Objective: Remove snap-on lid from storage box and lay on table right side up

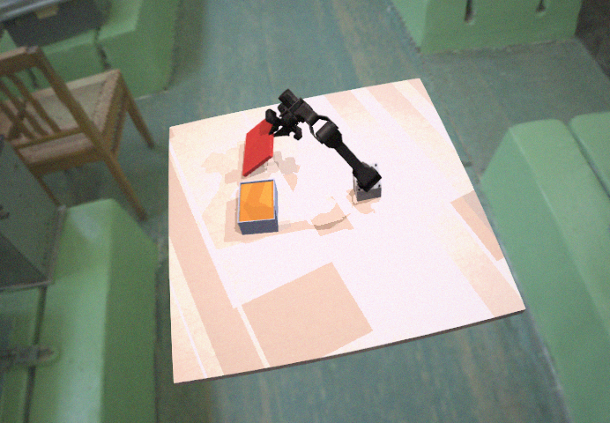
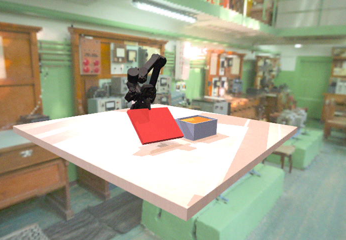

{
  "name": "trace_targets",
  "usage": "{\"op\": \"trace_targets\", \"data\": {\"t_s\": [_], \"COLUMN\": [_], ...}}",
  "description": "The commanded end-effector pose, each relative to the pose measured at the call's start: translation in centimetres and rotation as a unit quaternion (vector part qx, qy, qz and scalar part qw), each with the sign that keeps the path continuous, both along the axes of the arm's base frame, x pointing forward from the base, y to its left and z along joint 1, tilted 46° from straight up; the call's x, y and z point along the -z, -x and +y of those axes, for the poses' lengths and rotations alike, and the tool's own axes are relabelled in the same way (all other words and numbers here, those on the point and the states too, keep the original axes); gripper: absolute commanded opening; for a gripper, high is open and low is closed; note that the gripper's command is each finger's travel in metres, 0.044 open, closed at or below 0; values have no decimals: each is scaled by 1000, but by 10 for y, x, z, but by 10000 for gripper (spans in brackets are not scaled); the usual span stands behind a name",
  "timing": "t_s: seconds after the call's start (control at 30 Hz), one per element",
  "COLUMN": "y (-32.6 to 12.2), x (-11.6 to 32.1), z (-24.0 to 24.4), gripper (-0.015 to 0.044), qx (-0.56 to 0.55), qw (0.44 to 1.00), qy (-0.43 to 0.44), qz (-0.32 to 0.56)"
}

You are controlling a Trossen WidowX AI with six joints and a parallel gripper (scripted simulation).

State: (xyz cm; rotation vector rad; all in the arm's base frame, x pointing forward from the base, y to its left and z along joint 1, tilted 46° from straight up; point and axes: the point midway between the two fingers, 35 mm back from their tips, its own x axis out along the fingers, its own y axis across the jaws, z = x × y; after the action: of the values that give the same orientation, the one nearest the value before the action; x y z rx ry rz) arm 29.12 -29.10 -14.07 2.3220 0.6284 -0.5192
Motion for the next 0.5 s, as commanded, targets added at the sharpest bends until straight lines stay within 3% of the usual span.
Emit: {"op": "trace_targets", "data": {"t_s": [0.0, 0.47], "y": [-1, -2], "x": [2, 10], "z": [1, 9], "gripper": [0, 0], "qx": [2, 2], "qw": [1000, 1000], "qy": [1, 1], "qz": [-1, -1]}}
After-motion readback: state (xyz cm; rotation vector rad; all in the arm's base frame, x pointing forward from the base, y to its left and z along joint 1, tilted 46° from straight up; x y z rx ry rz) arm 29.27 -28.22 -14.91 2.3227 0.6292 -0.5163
